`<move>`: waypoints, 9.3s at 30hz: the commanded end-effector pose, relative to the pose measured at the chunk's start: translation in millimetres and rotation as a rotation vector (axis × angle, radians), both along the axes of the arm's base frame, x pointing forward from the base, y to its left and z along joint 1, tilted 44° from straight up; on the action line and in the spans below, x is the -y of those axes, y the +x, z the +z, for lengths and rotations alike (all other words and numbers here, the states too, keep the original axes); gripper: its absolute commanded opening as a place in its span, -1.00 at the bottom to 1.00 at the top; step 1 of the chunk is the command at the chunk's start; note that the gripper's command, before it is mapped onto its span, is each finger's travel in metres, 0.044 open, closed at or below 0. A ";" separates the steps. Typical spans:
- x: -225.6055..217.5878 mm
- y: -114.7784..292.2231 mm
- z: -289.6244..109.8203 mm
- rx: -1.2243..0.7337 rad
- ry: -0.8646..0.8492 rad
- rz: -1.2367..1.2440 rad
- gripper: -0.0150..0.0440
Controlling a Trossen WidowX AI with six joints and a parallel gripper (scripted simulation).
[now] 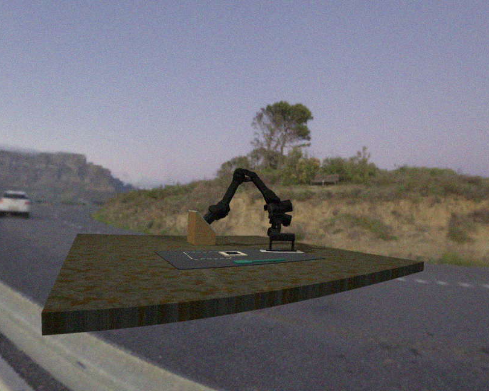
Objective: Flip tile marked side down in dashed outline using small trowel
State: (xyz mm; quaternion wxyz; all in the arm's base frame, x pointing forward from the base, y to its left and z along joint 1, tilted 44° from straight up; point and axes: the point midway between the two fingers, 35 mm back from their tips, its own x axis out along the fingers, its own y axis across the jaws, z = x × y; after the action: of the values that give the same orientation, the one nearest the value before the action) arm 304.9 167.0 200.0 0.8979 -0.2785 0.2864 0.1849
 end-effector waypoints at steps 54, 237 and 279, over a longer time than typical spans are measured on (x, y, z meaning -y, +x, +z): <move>-7.4 39.5 -39.2 -0.010 -0.009 -0.005 -0.33; 188.4 66.0 -104.6 0.203 -0.059 0.215 -0.49; 188.4 66.0 -104.6 0.203 -0.059 0.215 -0.49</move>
State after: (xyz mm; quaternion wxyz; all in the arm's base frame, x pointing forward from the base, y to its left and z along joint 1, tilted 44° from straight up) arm 368.4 -19.0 91.8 0.8872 -0.3495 0.1697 0.2489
